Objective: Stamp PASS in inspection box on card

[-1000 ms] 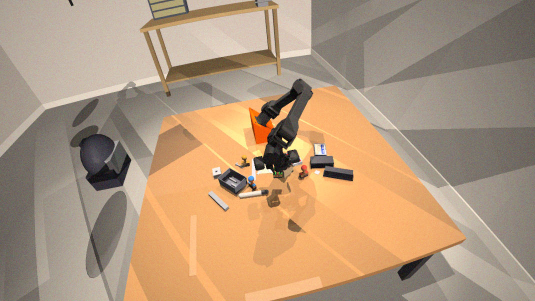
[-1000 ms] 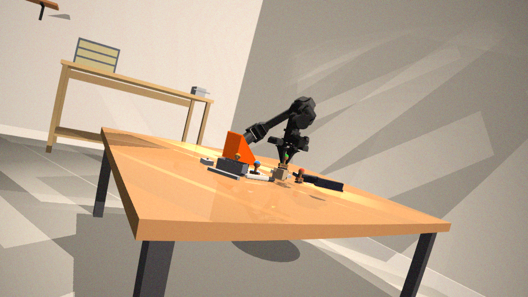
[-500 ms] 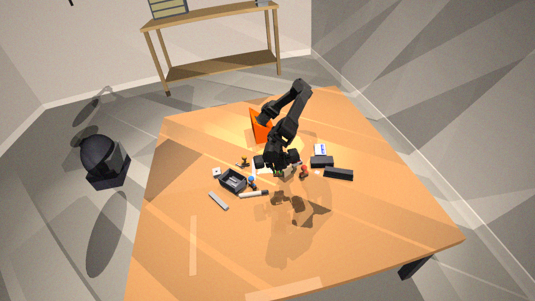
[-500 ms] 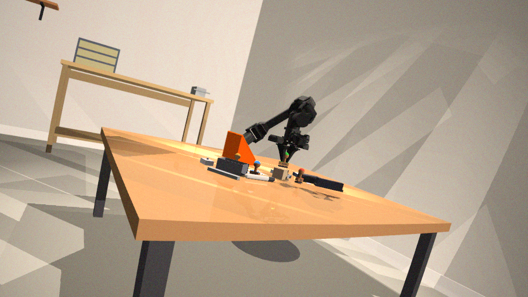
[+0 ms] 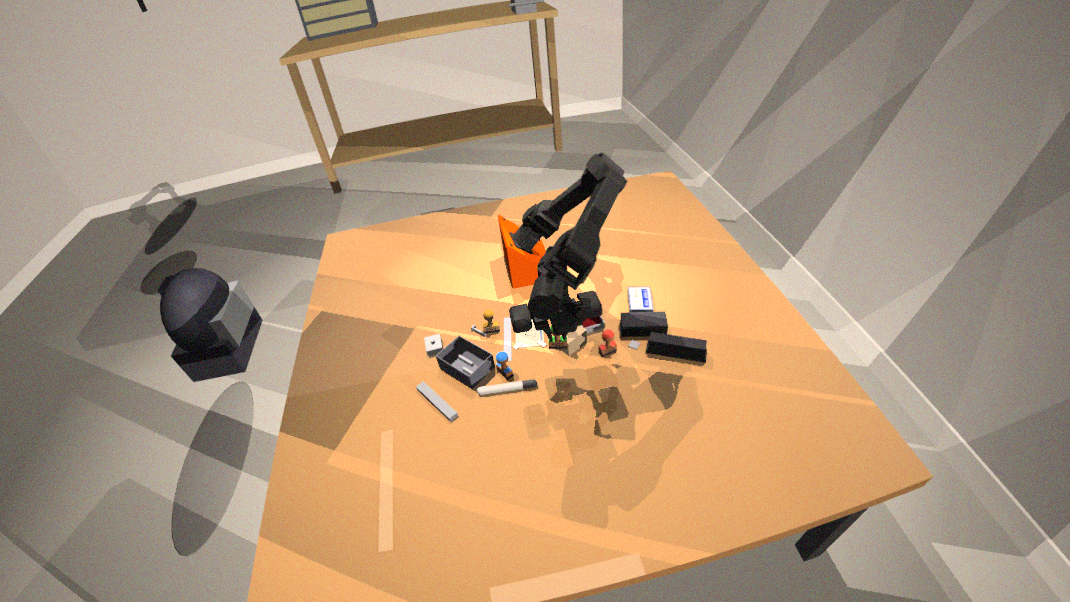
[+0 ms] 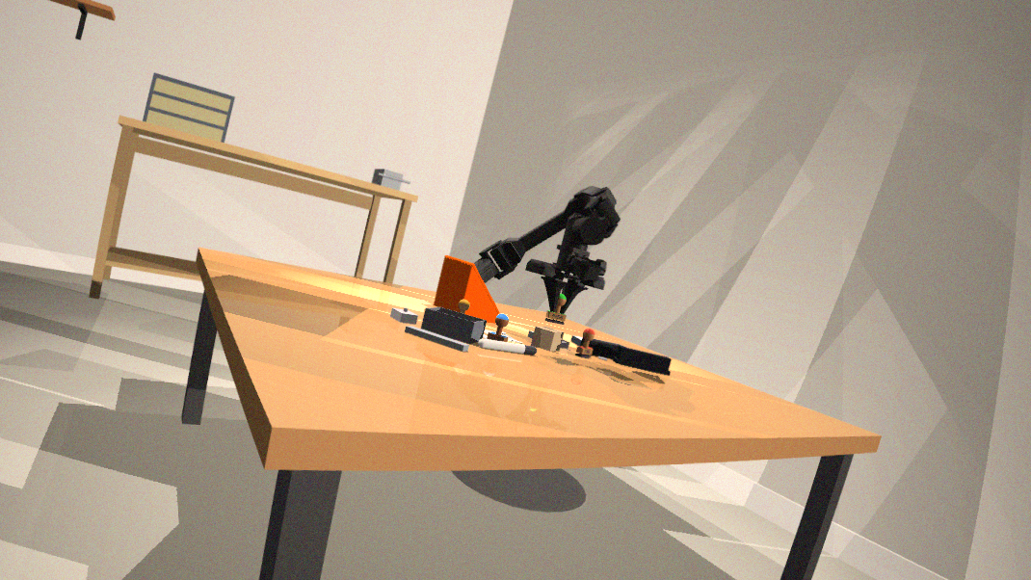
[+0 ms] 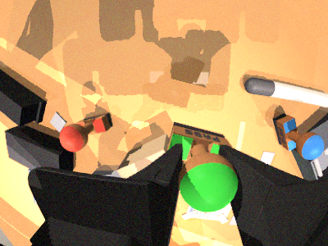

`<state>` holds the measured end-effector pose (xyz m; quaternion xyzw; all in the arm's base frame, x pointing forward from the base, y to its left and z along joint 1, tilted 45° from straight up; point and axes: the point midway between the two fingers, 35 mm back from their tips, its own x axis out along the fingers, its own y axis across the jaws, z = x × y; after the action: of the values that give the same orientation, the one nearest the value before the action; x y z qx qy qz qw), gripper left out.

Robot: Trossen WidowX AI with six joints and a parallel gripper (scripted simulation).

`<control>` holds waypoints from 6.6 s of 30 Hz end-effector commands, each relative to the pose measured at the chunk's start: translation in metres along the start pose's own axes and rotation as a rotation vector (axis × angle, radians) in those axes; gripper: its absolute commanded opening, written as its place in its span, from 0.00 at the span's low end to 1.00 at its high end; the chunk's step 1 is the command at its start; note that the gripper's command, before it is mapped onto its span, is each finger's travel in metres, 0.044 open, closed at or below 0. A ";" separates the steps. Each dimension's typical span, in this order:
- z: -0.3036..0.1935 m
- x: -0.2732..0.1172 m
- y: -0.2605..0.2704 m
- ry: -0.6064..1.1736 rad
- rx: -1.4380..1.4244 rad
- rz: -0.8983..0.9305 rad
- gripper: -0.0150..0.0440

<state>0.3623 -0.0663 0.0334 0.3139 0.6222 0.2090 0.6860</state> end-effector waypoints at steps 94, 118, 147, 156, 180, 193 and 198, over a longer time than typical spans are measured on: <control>-0.130 0.033 0.103 0.009 0.003 -0.001 0.25; -0.131 0.049 0.104 0.009 0.002 0.001 0.25; -0.131 0.055 0.105 0.008 -0.011 0.002 0.25; -0.131 0.057 0.105 0.008 -0.011 0.002 0.25; -0.131 0.056 0.105 0.008 -0.011 0.002 0.25; -0.131 0.050 0.105 0.008 -0.011 0.002 0.25; -0.131 0.048 0.105 0.008 -0.011 0.002 0.25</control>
<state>0.2495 0.0646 0.0646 0.3101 0.6264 0.2114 0.6832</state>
